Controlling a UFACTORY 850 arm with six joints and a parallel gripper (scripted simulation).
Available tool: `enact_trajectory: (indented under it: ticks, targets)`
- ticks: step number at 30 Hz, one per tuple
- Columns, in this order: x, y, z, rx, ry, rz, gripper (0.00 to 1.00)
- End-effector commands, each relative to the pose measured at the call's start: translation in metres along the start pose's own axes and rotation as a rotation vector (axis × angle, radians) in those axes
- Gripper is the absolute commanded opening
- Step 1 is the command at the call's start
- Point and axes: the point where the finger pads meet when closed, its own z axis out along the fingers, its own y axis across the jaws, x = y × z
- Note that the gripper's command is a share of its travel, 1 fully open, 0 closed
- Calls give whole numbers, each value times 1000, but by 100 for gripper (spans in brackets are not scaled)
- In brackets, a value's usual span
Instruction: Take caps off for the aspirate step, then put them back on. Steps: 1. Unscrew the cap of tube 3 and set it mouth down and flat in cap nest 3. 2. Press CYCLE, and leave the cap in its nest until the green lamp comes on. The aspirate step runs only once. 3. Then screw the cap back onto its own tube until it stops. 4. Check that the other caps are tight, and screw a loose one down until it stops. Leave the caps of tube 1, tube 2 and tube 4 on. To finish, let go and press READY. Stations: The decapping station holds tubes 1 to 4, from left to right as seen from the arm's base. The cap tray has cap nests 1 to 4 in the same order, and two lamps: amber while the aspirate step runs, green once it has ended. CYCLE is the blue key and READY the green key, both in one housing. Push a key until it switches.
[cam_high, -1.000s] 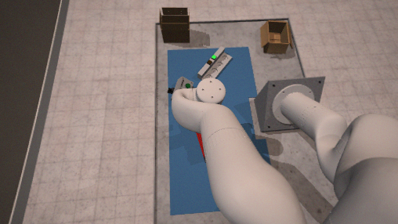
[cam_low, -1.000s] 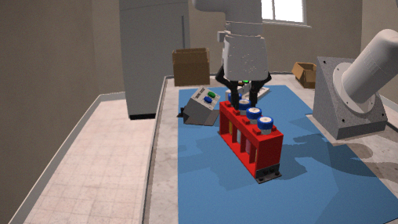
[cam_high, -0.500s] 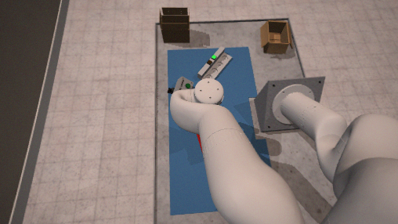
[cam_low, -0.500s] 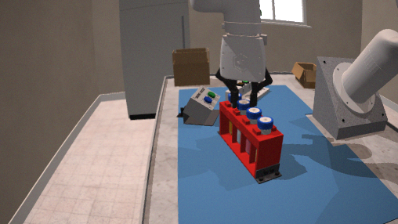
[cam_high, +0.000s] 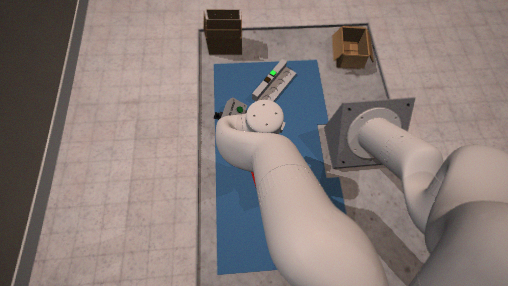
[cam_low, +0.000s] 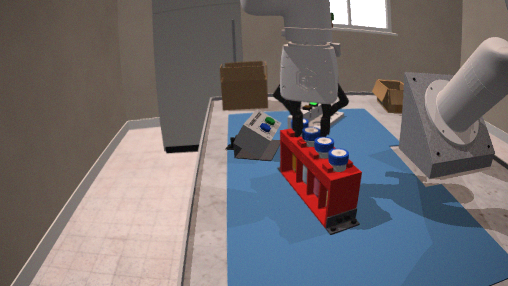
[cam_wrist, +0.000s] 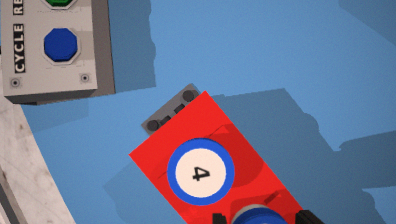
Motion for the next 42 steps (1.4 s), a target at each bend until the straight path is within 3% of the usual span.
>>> enact_trajectory:
  ticks: [1,14,18,21,26,32,34,36,42]
  targets:
    - [0,-1,-5,1,0,-1,46]
    - [0,-1,-44,1,0,-1,46]
    - [0,-1,-45,1,0,-1,46]
    - [-19,15,-45,1,0,-251,46]
    - [-32,26,-45,1,0,-417,46]
    - [-58,47,-45,1,0,-751,46]
    - [-58,47,-45,1,0,-751,46]
    - [-71,58,-45,1,0,-917,46]
    - [-80,66,-45,1,0,-938,46]
